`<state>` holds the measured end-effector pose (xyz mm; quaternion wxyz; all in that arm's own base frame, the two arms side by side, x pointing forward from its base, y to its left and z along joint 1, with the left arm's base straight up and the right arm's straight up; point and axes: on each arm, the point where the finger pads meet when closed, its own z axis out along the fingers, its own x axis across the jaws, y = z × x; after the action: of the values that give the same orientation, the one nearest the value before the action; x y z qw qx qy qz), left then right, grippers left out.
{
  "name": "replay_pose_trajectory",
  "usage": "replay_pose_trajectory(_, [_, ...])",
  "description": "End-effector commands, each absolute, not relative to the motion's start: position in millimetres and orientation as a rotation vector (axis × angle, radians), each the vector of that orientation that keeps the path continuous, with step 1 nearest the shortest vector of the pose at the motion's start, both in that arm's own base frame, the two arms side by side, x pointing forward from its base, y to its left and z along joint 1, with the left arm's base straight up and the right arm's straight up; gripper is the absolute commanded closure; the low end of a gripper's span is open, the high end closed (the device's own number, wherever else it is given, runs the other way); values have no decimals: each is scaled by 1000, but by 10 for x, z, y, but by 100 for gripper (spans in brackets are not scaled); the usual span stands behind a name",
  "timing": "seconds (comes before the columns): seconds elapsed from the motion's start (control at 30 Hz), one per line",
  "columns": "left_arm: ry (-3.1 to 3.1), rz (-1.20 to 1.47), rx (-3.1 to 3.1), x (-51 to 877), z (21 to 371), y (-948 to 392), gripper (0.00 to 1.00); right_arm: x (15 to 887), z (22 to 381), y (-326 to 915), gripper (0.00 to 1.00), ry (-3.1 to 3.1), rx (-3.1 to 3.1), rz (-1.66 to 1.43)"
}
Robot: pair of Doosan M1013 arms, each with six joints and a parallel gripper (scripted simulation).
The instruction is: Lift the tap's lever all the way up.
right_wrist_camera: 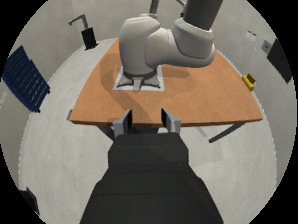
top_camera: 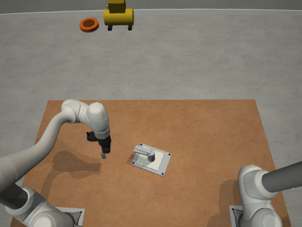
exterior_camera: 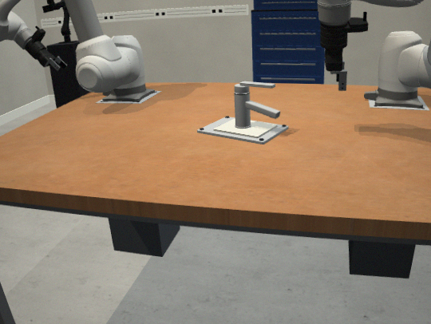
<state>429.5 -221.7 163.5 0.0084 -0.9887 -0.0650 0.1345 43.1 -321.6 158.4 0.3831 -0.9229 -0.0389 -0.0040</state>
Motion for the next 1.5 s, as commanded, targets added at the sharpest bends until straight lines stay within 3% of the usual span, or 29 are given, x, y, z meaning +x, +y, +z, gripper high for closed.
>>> replay_pose_trajectory(0.0, [-81, 339, -3100, 4479, 1755, -2579, 0, 433, 1588, -3219, 0, -99, -2354, -11])
replay_pose_trajectory(0.63, [417, 13, -3110, 4768, 2378, -4319, 0, 433, 1588, -3219, 0, -99, -2354, -11])
replay_pose_trajectory(0.8, [434, 2, -3109, 4766, 2402, -4382, 0, 433, 1588, -3219, 0, -99, -2354, -11])
replay_pose_trajectory(0.83, [434, 2, -3109, 4766, 2402, -4382, 100, 433, 1588, -3219, 0, -99, -2354, -11])
replay_pose_trajectory(1.47, [434, 2, -3109, 4766, 2402, -4382, 100, 433, 1588, -3219, 0, -99, -2354, -11])
